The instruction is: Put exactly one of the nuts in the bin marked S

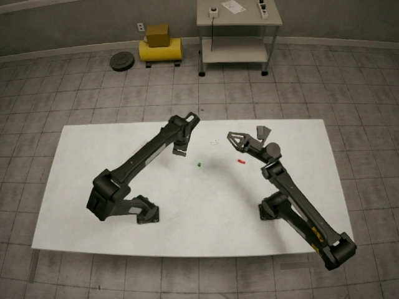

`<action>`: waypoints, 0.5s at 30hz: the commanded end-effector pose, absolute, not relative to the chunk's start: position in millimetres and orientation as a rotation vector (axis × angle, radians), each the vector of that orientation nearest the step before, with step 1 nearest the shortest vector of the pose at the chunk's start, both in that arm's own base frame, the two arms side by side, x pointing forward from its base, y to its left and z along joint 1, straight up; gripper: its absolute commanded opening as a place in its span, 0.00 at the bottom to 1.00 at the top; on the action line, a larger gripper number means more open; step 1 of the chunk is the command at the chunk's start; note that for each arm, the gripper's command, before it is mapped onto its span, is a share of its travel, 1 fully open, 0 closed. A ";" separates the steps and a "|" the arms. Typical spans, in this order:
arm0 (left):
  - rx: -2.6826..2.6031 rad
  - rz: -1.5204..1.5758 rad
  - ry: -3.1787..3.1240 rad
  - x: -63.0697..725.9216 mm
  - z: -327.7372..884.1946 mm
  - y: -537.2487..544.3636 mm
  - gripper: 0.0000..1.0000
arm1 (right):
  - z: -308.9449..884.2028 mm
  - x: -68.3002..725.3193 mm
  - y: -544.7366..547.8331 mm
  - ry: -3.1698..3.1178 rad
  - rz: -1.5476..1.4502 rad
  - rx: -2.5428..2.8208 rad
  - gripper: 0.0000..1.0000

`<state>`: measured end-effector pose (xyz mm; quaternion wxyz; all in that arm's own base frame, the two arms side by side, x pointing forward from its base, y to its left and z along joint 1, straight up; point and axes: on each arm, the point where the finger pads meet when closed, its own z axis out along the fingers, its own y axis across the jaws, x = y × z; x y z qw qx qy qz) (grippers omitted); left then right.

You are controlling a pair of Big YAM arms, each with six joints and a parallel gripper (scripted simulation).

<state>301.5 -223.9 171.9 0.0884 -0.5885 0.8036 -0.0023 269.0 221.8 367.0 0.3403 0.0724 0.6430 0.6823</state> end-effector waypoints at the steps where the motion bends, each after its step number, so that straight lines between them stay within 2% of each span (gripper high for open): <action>1: -1.751 -0.021 2.389 302.9 175.5 -225.1 1.00 | 371.4 275.2 214.2 1.655 1.756 0.205 1.00; 15: -1.751 -0.021 2.389 302.9 175.5 -225.1 1.00 | 371.4 296.8 183.1 1.613 1.675 0.290 1.00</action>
